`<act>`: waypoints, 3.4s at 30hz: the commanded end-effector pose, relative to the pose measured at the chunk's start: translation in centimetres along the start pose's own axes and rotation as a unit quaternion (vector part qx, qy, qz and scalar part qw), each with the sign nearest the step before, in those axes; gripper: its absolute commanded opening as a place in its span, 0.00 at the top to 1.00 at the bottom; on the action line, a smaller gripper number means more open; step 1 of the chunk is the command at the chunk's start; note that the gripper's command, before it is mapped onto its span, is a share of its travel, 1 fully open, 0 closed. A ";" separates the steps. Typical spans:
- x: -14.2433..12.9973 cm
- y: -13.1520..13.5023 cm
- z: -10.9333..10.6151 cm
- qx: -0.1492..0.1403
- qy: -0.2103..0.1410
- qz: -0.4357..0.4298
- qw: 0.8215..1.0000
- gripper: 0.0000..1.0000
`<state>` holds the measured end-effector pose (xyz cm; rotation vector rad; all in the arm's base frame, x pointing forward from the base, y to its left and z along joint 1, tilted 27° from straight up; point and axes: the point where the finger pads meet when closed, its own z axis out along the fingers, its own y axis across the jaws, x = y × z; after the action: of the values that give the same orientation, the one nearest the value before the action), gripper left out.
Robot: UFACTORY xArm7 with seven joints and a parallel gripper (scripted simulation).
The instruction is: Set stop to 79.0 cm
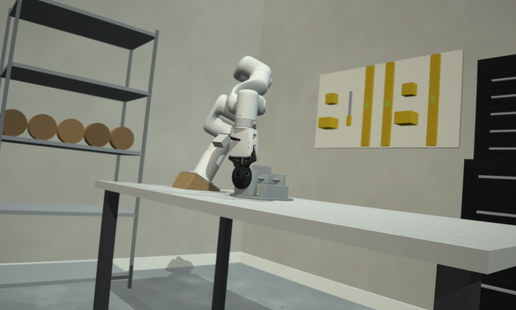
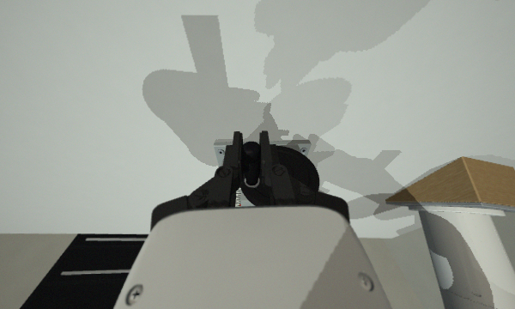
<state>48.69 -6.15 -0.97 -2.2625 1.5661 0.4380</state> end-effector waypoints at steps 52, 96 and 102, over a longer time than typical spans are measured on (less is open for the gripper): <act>0.1 5.6 2.8 0.000 0.001 0.001 1.000 0.94; 0.1 -0.1 0.1 0.000 0.001 0.001 1.000 0.94; 0.1 0.6 -1.2 0.000 0.001 0.001 1.000 0.94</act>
<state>48.71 -6.13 -0.99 -2.2625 1.5657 0.4370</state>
